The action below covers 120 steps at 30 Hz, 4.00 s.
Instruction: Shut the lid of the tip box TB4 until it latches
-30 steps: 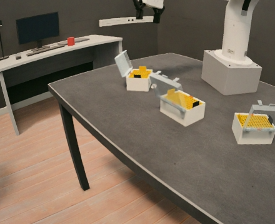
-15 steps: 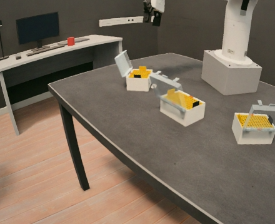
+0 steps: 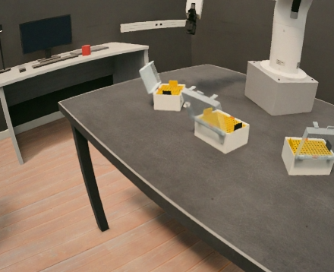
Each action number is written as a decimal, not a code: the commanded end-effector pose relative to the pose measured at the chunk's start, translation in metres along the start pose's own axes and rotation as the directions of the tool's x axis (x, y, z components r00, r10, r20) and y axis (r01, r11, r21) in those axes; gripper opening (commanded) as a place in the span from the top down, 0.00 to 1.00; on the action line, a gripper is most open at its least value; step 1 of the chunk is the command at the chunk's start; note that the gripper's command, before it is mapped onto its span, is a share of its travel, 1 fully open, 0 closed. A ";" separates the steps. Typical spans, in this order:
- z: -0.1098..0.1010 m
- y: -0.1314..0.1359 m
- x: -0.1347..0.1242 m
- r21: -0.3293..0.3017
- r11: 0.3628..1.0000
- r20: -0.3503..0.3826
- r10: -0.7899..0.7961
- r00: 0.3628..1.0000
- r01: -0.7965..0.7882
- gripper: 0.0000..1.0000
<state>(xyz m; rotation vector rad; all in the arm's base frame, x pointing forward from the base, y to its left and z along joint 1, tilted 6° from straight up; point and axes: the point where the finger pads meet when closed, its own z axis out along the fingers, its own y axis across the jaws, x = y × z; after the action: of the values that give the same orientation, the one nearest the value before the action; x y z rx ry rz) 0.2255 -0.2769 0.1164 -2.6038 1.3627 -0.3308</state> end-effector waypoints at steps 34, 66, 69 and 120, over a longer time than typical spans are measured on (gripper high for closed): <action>0.019 0.049 -0.041 -0.070 0.856 -0.048 -0.516 0.855 0.513 0.00; 0.160 0.073 -0.062 -0.070 0.856 -0.048 -0.516 0.855 0.513 0.00; 0.170 0.075 -0.064 -0.070 0.856 -0.048 -0.516 0.855 0.513 0.00; 0.204 0.081 -0.069 -0.070 0.856 -0.048 -0.516 0.855 0.513 0.00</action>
<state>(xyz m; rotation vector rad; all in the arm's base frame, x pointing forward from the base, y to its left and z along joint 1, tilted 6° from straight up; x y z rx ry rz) 0.1807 -0.2529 -0.1083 -2.9945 0.6622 -0.4570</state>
